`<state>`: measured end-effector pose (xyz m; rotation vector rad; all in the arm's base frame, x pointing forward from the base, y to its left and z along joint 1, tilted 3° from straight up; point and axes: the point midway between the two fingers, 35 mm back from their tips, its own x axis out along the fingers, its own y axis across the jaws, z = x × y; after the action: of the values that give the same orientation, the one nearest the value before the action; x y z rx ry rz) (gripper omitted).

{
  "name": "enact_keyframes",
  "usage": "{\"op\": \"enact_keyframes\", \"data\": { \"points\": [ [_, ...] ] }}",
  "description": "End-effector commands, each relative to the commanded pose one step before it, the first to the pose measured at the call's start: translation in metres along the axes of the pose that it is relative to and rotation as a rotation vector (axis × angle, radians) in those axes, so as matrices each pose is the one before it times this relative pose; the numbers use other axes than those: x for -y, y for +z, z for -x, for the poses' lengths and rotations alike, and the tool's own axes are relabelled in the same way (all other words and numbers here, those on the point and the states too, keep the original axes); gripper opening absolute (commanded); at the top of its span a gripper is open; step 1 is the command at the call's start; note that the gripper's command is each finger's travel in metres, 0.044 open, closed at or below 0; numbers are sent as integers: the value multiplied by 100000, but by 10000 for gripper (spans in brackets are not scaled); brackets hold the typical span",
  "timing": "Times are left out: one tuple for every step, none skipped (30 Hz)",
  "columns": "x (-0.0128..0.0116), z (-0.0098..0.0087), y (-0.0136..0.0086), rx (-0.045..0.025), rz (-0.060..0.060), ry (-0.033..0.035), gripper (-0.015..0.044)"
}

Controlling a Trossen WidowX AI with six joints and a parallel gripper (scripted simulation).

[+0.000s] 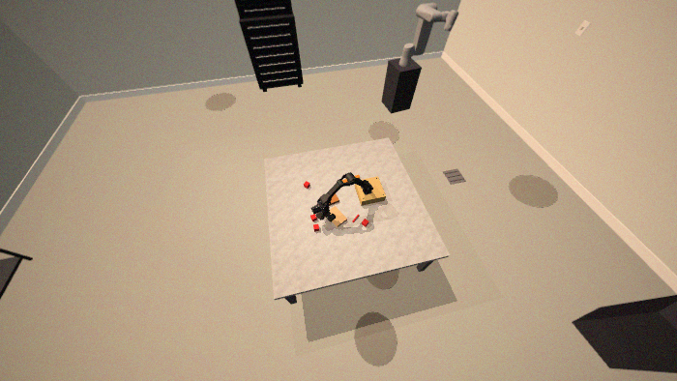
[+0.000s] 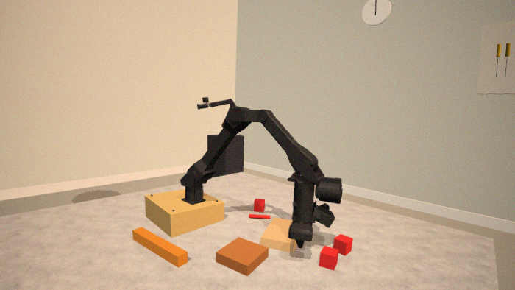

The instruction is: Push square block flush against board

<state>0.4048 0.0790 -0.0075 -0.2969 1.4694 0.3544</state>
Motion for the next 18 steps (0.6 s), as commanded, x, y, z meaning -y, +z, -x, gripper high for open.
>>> {"op": "enact_keyframes", "data": {
  "points": [
    [1,66,-625,-293,600,-137,0],
    [-3,-1,-131,-13,0,0,0],
    [-4,-1,-132,-13,0,0,0],
    [-5,-1,-132,-13,0,0,0],
    [-5,-1,-132,-13,0,0,0],
    [-6,-1,-132,-13,0,0,0],
    [-7,-1,-131,-13,0,1,0],
    [-7,-2,-131,-13,0,1,0],
    [-8,-2,-131,-13,0,1,0],
    [-9,-2,-131,-13,0,1,0],
    [-9,-2,-134,-13,0,1,0],
    [-10,-2,-133,-13,0,1,0],
    [-10,-2,-133,-13,0,1,0],
    [-11,-2,-133,-13,0,1,0],
    [-12,-2,-133,-13,0,1,0],
    [-13,-2,-133,-13,0,1,0],
    [-14,-2,-133,-13,0,1,0],
    [-14,-2,-133,-13,0,1,0]
  ]
}}
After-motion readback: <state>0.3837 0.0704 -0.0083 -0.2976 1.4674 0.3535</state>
